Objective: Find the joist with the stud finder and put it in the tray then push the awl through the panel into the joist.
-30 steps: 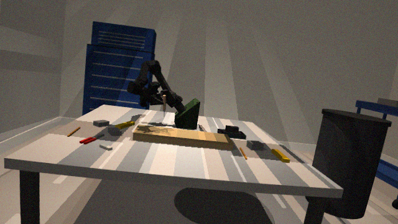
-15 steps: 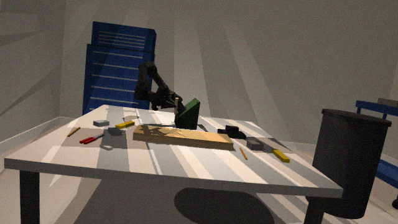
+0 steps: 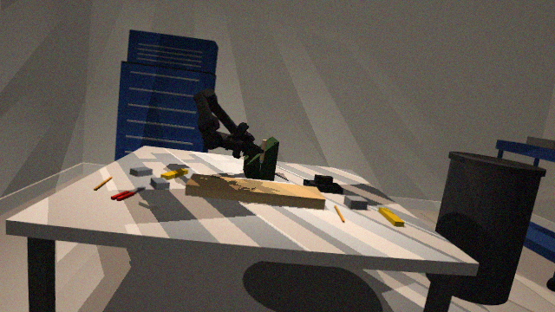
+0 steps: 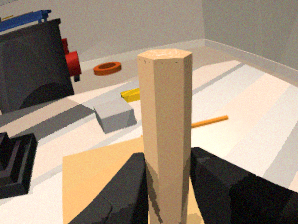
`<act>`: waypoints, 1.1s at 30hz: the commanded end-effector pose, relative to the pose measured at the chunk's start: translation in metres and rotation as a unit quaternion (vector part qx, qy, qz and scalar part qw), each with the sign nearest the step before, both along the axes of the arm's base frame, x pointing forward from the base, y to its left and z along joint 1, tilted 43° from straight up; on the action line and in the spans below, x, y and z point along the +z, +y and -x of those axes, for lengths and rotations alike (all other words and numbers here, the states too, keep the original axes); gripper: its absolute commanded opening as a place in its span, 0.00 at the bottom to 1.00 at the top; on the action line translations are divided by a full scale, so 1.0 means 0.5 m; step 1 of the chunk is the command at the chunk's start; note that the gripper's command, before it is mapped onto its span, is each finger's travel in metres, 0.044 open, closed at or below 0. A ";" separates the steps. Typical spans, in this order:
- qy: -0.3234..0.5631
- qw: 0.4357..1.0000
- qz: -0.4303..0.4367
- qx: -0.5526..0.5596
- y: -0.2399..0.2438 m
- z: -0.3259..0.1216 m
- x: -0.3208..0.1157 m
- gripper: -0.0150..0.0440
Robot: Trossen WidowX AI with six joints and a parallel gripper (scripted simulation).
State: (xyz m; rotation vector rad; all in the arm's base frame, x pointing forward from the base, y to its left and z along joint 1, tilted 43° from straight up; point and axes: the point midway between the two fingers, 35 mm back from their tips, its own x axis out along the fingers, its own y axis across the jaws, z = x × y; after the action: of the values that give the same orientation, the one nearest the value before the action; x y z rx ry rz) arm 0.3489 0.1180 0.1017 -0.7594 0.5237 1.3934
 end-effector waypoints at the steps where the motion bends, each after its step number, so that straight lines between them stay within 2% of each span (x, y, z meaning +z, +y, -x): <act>1: 0.010 0.999 -0.002 0.038 0.029 0.002 -0.018 0.25; 9: 0.039 0.994 0.004 0.104 0.073 0.013 -0.070 0.25; 33: 0.040 0.994 0.005 0.106 0.049 0.005 -0.097 0.25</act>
State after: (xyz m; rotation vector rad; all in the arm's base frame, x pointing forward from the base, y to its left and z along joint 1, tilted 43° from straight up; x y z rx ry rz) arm 0.3461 0.1424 0.0541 -0.7893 0.5354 1.6175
